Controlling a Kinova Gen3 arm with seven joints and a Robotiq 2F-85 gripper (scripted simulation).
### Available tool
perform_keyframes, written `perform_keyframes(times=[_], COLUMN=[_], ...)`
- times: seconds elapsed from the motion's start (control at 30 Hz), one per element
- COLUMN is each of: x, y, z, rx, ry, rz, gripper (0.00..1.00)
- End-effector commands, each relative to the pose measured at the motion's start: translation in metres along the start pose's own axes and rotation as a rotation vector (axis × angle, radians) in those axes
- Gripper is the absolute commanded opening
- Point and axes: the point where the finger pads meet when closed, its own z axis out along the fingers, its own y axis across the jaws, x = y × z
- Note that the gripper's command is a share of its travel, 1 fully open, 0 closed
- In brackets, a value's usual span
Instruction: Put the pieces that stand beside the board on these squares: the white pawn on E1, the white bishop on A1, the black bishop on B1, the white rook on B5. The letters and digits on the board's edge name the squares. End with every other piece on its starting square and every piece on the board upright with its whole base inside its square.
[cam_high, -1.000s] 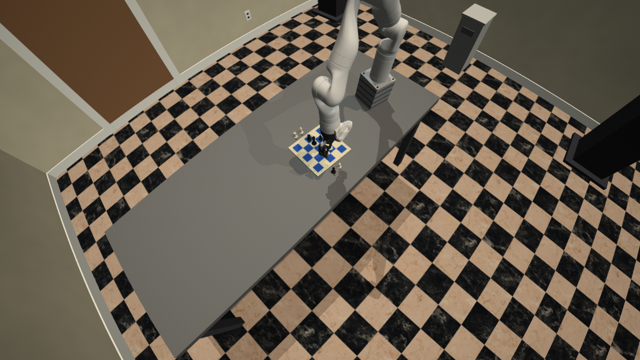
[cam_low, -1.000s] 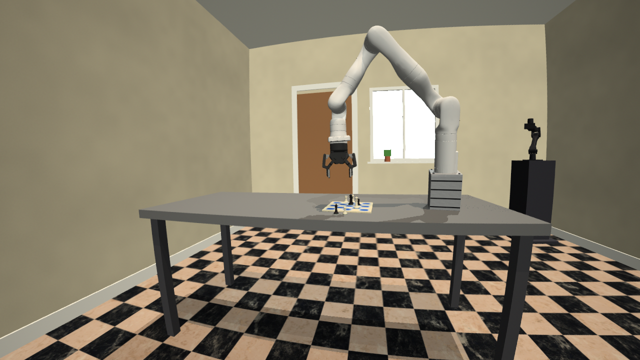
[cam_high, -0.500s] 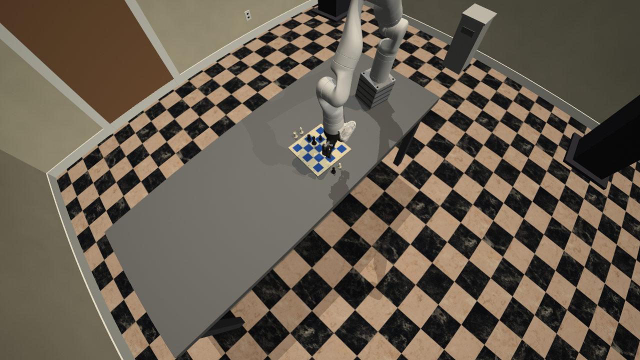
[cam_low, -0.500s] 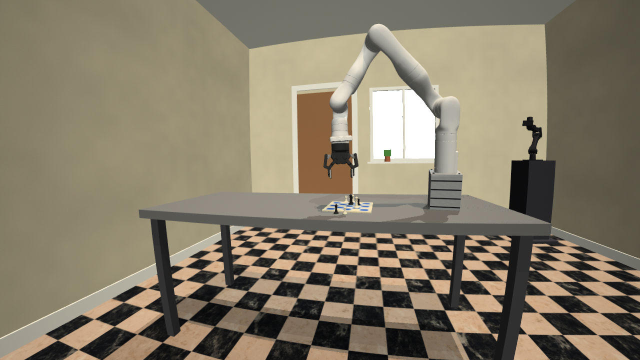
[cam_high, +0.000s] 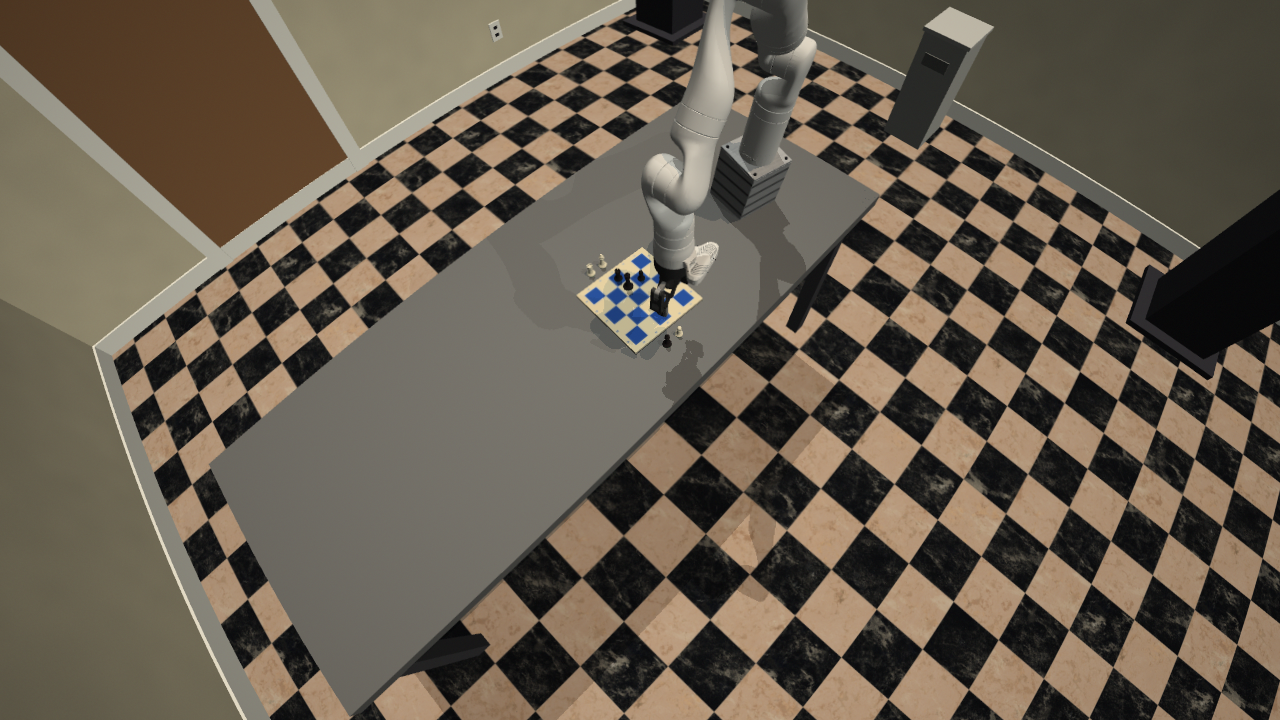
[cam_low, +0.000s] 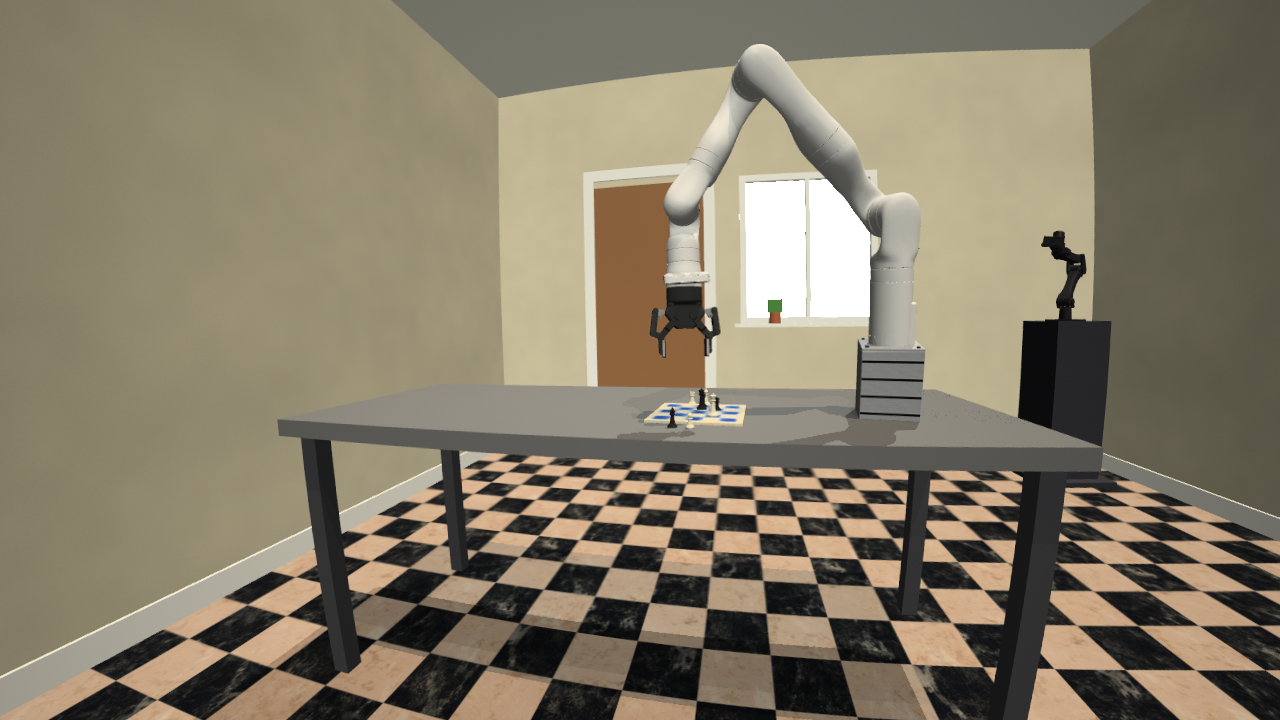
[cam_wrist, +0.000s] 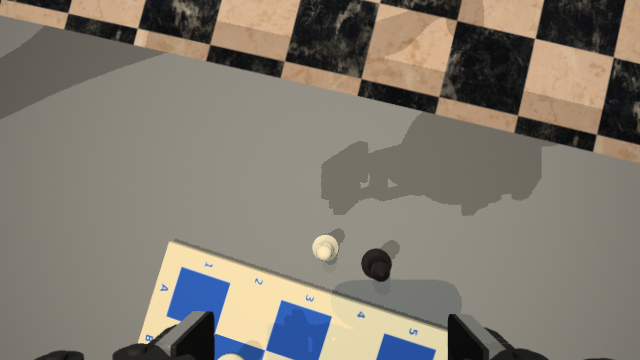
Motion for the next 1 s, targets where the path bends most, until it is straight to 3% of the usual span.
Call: perform_keyframes(times=[0.0,0.97], x=[0.0037,0.0132], y=[-0.0010,-0.0076], z=[-0.0009,0.0002], rx=[-0.001,-0.008], ry=[-0.001,-0.017], rz=[-0.007,-0.023], gripper=[1.00,1.00])
